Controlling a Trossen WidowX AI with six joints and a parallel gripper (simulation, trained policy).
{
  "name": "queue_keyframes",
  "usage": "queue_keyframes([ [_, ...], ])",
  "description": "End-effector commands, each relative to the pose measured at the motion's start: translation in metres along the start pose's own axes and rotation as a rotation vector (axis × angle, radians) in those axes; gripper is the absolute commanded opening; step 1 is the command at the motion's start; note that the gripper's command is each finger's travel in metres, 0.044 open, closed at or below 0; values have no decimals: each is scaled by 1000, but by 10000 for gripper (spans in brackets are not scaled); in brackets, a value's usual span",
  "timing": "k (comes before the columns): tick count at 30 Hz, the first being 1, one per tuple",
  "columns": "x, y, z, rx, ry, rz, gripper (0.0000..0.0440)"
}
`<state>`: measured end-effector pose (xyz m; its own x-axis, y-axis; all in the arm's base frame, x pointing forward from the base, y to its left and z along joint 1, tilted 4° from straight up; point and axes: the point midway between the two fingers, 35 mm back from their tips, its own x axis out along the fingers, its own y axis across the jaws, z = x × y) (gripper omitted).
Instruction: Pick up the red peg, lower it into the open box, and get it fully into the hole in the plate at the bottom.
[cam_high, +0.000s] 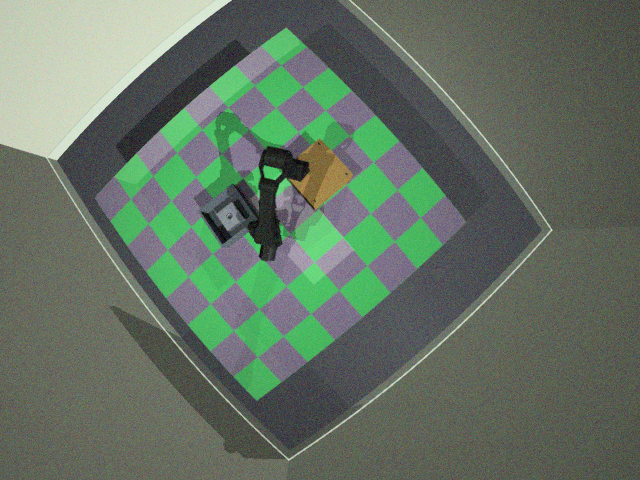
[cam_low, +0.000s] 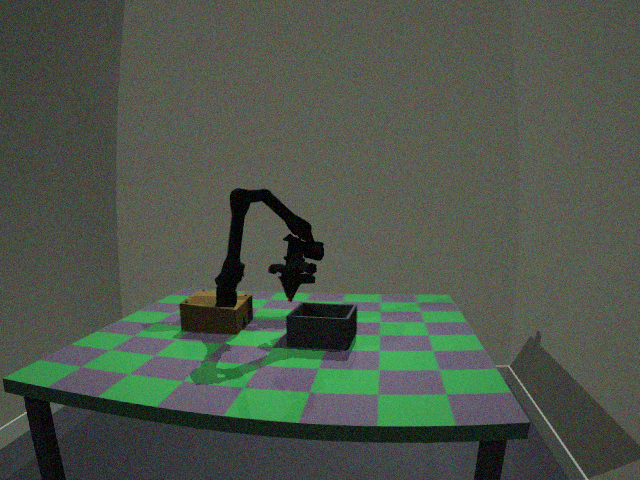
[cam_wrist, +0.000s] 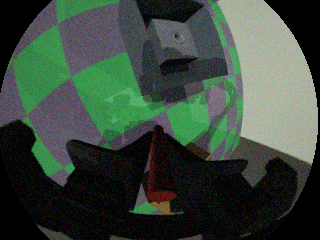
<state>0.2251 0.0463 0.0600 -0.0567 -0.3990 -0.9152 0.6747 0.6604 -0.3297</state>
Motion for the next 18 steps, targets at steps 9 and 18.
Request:
queue_keyframes([
  [9, -21, -15, 54, 141, -47, 20, 0],
  [18, -13, -25, 97, 239, -52, 37, 0],
])
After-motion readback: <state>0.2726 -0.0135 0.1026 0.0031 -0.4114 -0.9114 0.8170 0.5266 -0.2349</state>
